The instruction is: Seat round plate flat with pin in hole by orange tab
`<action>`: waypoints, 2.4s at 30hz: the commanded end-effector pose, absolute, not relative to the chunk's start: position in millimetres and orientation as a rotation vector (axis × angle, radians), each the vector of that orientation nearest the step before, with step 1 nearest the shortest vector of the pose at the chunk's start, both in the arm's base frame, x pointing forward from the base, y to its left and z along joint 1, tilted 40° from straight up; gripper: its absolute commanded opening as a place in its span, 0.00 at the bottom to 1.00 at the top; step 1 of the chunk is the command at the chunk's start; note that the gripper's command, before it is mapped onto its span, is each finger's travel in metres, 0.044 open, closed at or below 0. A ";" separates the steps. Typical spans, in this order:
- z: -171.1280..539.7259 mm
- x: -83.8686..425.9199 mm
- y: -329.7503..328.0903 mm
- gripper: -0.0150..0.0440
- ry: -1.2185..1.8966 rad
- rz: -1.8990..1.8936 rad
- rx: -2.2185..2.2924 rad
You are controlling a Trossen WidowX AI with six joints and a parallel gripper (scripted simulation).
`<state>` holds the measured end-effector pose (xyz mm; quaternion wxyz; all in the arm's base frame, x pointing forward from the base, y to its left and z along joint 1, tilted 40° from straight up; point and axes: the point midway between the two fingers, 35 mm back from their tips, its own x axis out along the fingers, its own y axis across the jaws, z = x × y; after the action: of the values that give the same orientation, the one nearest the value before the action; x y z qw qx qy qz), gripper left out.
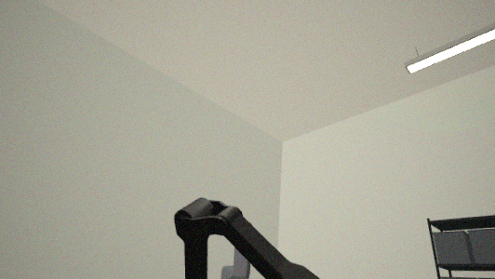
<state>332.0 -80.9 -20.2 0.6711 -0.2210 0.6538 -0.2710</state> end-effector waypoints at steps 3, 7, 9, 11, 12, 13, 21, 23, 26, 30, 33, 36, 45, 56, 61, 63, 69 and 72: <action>-23.3 338.0 -73.7 0.25 1.470 -0.604 -0.494; -24.9 340.1 -70.4 0.25 1.470 -0.604 -0.493; -26.0 341.2 -68.9 0.25 1.470 -0.604 -0.493; -26.8 342.3 -67.3 0.25 1.470 -0.604 -0.493; -27.3 342.7 -66.5 0.25 1.470 -0.604 -0.493; -27.8 343.2 -65.7 0.25 1.470 -0.604 -0.493; -32.7 346.0 -59.4 0.25 1.470 -0.603 -0.493; -33.9 346.4 -57.9 0.25 1.470 -0.603 -0.493; -35.6 346.9 -55.4 0.25 1.470 -0.603 -0.493; -38.2 347.2 -51.9 0.25 1.470 -0.603 -0.492; -40.6 347.3 -49.1 0.25 1.470 -0.603 -0.492; -42.7 347.2 -46.6 0.25 1.470 -0.603 -0.492; -48.9 345.7 -40.6 0.25 1.470 -0.602 -0.492; -20.1 343.4 -15.7 0.25 1.471 -0.601 -0.490; -20.8 341.2 -16.3 0.25 1.473 -0.602 -0.499; -20.8 341.2 -16.3 0.25 1.473 -0.602 -0.499; -20.8 341.2 -16.3 0.25 1.473 -0.602 -0.499; -20.8 341.2 -16.3 0.25 1.473 -0.602 -0.499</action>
<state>341.0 -16.8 -20.9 0.6716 -0.2200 0.6544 -0.2688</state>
